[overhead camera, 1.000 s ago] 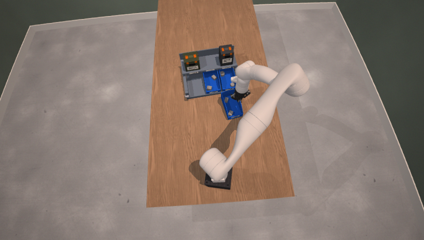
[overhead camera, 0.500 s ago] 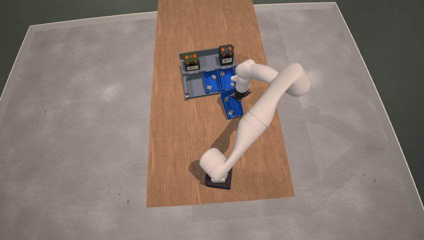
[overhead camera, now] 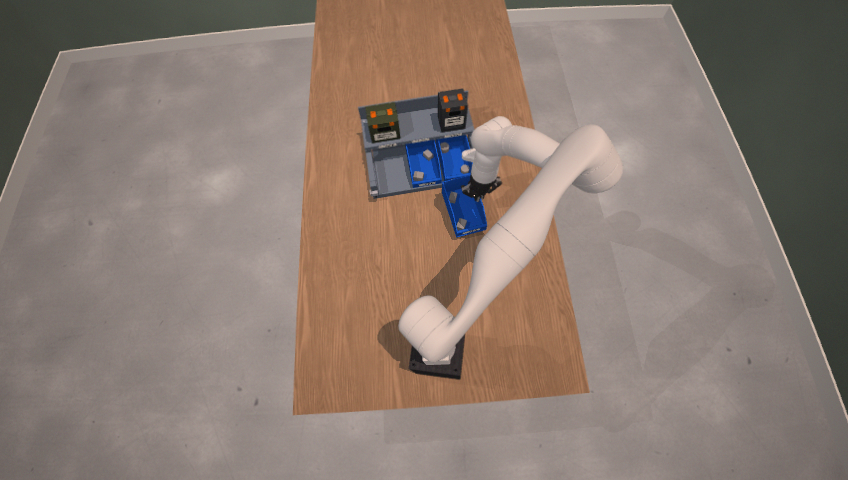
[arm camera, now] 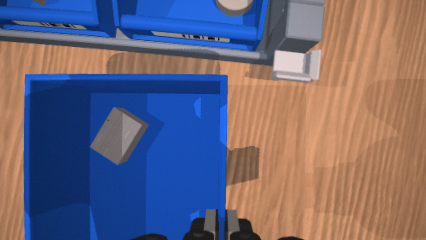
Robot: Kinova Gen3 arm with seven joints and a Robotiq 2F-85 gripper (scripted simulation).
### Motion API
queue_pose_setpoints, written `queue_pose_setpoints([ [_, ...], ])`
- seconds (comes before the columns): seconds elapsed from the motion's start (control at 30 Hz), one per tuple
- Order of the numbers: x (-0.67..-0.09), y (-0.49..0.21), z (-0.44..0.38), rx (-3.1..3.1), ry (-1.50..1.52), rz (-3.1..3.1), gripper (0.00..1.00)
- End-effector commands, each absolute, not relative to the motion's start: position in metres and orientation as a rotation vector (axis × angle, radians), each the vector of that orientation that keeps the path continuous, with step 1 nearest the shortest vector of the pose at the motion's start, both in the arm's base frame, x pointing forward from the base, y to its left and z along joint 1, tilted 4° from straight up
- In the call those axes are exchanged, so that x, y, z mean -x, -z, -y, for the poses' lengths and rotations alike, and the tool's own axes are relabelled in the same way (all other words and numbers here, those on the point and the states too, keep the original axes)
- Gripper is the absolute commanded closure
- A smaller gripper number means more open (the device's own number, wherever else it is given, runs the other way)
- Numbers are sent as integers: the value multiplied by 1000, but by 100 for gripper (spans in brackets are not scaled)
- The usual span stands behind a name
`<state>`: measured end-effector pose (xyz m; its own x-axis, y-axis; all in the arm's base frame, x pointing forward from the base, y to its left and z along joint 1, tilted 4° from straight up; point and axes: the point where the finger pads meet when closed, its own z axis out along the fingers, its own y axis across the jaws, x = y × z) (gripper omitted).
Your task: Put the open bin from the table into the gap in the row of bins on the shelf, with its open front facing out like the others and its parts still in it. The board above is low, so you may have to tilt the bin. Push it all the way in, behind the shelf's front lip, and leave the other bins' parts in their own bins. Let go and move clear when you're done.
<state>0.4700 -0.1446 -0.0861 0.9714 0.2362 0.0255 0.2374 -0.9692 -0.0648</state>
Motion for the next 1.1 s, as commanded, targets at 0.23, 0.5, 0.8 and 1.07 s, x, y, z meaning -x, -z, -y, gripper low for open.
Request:
queue_pose_setpoints([
  [0.23, -472, 73, 146, 3054, 32, 367, 90],
  [0.5, -472, 70, 146, 3054, 32, 367, 90],
  [0.8, -472, 70, 146, 3054, 32, 367, 90],
  [1.07, -472, 69, 146, 3054, 32, 367, 90],
])
